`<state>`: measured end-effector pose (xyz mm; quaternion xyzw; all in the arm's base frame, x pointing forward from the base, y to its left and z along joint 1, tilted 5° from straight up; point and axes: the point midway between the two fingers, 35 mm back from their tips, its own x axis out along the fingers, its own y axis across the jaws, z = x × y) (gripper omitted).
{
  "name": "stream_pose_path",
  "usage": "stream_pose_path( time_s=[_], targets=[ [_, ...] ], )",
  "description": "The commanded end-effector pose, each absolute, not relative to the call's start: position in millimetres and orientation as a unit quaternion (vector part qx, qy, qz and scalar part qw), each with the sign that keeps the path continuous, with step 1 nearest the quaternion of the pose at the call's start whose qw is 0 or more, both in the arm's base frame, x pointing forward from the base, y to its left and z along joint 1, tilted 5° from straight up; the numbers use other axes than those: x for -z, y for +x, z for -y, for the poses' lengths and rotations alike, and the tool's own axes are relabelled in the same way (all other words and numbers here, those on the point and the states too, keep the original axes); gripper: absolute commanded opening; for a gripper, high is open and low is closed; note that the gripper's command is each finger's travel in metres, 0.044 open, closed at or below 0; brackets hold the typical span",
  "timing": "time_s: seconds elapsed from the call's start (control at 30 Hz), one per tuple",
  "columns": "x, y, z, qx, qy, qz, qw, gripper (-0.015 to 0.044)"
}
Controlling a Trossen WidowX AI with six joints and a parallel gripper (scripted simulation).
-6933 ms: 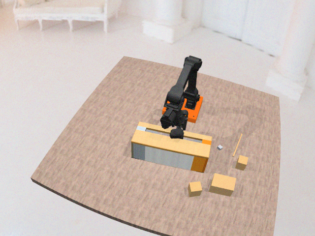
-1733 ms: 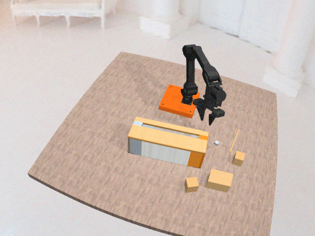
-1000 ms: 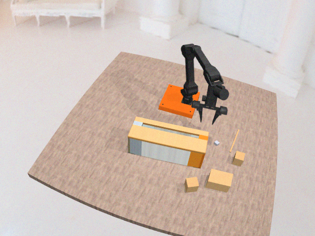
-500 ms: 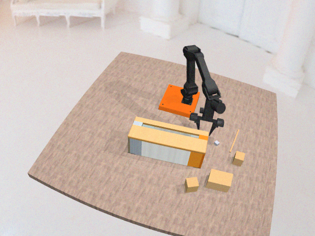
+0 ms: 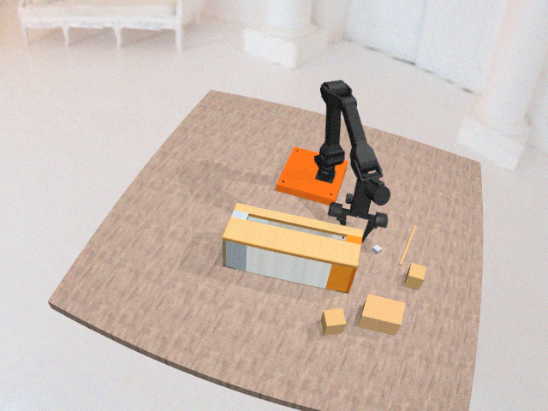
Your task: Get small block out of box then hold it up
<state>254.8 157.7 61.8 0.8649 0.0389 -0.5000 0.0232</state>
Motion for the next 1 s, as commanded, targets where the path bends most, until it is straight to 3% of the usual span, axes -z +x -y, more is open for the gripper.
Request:
stream_pose_path(
  time_s=[0.0, 0.63, 0.9, 0.97],
  targets=[
    [-53, 255, -157, 0.502, 0.864, -0.041, 0.025, 0.0285],
    [-26, 257, -155, 0.502, 0.864, -0.040, 0.025, 0.0285],
    [-26, 257, -155, 0.502, 0.864, -0.040, 0.025, 0.0075],
    [-26, 257, -155, 0.502, 0.864, -0.040, 0.025, 0.0062]
  ],
)
